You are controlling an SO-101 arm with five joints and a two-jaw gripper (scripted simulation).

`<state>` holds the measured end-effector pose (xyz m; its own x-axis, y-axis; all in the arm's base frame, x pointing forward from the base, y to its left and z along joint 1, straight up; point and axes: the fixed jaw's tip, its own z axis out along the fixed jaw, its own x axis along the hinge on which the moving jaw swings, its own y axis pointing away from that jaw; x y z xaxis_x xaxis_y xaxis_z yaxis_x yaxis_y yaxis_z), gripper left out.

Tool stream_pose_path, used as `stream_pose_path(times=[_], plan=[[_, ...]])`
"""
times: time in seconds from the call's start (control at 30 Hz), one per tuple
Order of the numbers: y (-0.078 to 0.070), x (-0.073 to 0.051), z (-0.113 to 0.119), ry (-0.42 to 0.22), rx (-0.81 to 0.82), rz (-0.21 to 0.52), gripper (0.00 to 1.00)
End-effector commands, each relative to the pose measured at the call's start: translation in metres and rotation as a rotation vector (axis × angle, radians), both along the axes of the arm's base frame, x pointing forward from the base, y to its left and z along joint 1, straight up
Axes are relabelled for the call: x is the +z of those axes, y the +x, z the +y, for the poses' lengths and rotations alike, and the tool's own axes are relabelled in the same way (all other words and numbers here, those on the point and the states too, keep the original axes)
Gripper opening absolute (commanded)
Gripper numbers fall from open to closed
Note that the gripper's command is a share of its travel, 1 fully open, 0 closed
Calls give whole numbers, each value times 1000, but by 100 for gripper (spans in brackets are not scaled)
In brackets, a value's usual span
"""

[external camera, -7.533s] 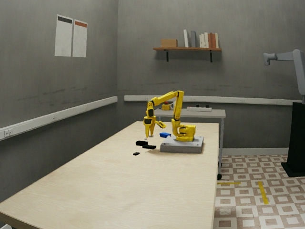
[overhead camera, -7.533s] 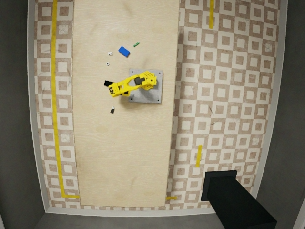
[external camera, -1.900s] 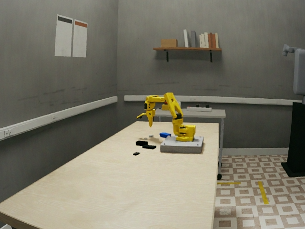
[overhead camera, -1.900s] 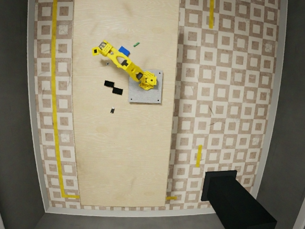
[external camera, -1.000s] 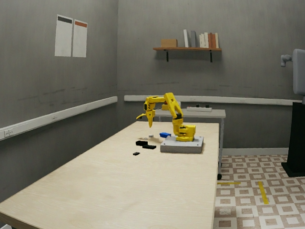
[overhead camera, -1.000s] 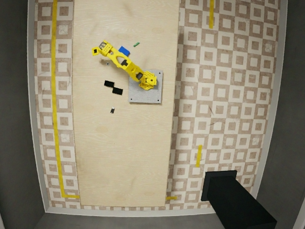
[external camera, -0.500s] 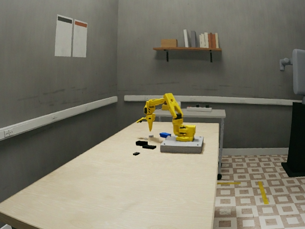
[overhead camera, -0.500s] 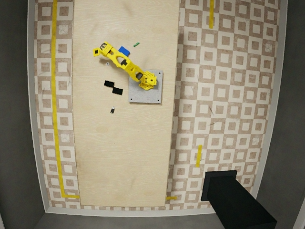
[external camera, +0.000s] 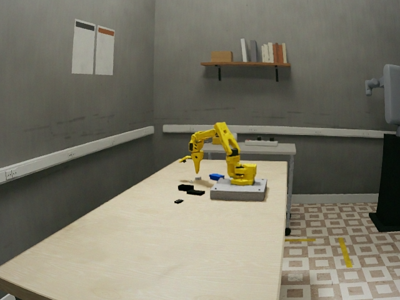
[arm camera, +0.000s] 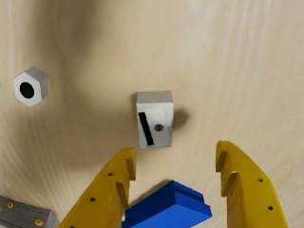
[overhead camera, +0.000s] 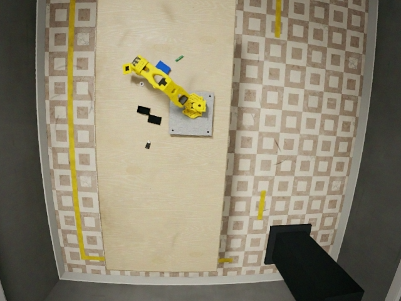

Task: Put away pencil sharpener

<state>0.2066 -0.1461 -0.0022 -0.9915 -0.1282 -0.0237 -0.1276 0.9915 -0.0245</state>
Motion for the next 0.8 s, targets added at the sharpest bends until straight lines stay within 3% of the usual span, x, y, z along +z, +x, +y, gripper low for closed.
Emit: stream_pose_path(times=[0.0, 0.77], plan=[[-5, -7, 1, 20, -16, 24, 18], [-7, 3, 3, 20, -16, 24, 18]])
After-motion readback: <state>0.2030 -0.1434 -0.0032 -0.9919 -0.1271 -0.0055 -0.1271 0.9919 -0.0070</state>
